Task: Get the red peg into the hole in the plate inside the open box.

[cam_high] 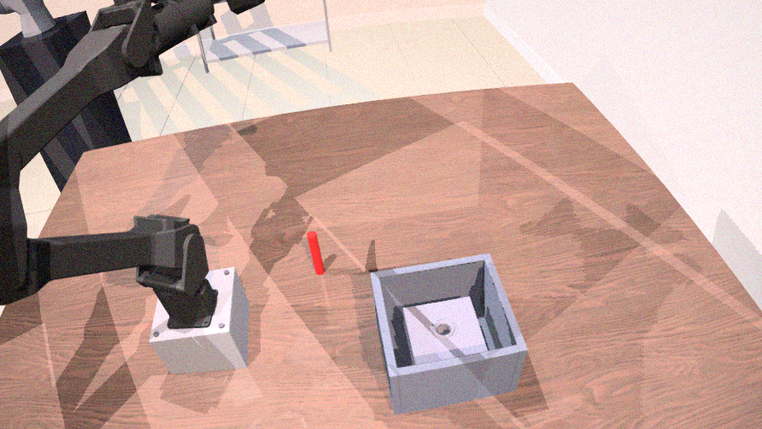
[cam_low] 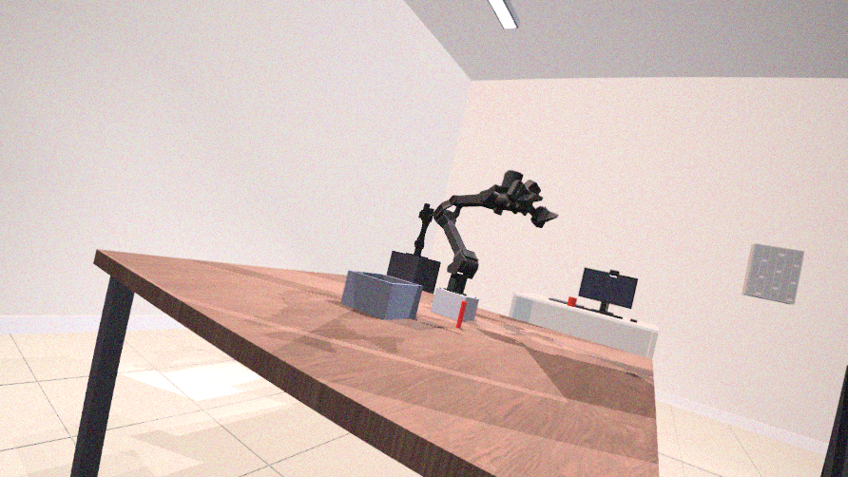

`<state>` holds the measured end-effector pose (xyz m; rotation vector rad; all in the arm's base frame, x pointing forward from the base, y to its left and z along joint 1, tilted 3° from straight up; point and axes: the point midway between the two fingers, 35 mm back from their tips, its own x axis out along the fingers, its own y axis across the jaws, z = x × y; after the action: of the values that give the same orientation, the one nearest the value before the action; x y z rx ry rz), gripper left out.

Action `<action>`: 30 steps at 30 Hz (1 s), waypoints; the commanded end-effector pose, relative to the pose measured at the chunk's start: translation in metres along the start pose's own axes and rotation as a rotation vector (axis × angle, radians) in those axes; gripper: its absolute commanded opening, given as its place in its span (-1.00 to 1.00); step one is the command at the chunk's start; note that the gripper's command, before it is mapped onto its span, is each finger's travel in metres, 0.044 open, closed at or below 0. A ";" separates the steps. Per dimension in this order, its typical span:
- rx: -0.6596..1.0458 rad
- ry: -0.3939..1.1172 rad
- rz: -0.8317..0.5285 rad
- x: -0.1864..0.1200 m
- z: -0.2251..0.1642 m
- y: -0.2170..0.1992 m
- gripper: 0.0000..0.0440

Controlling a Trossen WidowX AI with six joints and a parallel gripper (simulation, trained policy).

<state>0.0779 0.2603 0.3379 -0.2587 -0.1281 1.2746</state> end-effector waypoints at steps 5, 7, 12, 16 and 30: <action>0.176 0.159 -0.092 0.010 -0.037 -0.021 1.00; 0.227 0.199 -0.119 0.010 -0.048 -0.026 1.00; 0.354 0.297 -0.191 0.011 -0.074 -0.039 1.00; 0.456 0.372 -0.252 0.009 -0.095 -0.047 1.00; 0.806 0.617 -0.492 -0.009 -0.166 -0.064 1.00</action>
<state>0.1705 0.2192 0.2065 0.0678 0.7403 0.6932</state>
